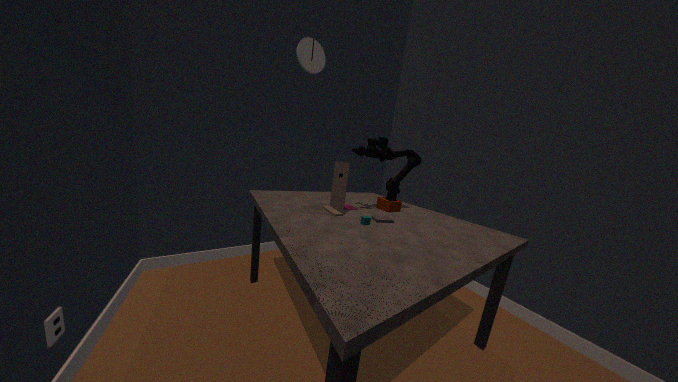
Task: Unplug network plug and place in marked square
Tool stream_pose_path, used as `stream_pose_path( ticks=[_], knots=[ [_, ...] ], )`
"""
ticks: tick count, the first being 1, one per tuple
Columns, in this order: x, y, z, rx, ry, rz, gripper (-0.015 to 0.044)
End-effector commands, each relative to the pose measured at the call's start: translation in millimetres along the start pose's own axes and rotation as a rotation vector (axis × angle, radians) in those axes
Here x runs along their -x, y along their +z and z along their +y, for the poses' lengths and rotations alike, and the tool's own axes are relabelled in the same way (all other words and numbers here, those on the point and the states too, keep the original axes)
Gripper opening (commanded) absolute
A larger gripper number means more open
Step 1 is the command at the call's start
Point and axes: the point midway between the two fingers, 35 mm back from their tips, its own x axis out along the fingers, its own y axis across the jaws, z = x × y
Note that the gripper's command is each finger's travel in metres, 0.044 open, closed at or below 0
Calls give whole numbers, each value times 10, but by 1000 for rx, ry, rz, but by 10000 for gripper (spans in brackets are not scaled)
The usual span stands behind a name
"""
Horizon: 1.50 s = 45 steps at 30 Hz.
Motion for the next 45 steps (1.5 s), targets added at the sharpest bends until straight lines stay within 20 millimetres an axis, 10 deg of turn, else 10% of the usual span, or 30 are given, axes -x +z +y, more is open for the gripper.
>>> stream_pose_path(
  ticks=[1,10,45],
  knots=[
    [-3,-7,0,-6,1,0,374],
    [-107,-343,-12,-294,65,4,156],
    [363,-1581,15,-1485,279,235,156]
  ],
)
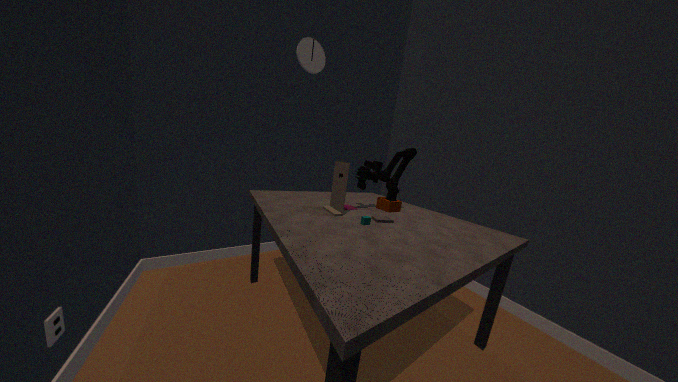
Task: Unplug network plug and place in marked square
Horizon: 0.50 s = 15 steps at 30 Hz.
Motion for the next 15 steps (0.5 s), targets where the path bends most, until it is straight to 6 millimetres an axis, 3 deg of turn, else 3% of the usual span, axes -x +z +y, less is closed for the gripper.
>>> stream_pose_path(
  ticks=[1,9,15],
  knots=[
    [96,-77,-93,-123,-1,31,156],
    [161,-128,-141,-209,-2,50,156],
    [-15,-74,-129,-209,0,49,156]
  ],
)
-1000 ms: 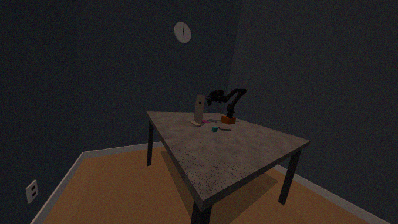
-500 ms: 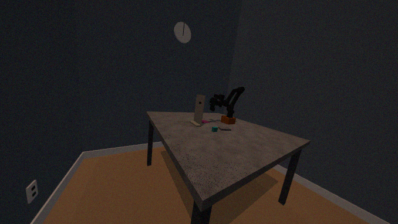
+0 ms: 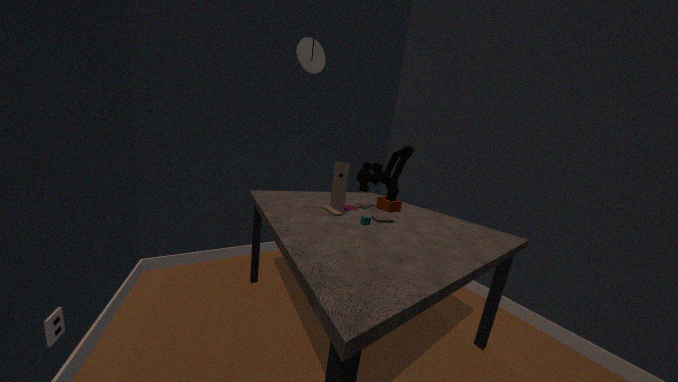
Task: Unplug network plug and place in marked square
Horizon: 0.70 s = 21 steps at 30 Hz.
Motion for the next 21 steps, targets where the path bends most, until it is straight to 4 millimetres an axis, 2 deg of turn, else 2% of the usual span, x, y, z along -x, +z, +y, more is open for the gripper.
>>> stream_pose_path(
  ticks=[1,11,21],
  knots=[
    [-110,41,11,-5,2,-4,156],
    [-453,120,-5,-4,4,-4,156],
    [-573,156,1,-4,5,-4,156]
  ],
)
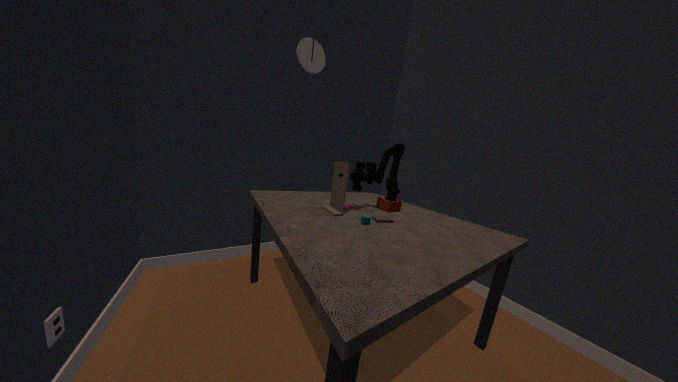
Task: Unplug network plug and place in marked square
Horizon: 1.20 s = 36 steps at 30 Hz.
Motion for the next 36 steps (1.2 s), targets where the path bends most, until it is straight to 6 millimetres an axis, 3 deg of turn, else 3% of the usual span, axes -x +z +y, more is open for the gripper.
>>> stream_pose_path(
  ticks=[1,33,36],
  knots=[
    [-57,22,-5,-2,-2,-4,156],
    [-522,141,0,-1,2,-4,156],
    [-522,141,0,-1,2,-4,97]
  ],
)
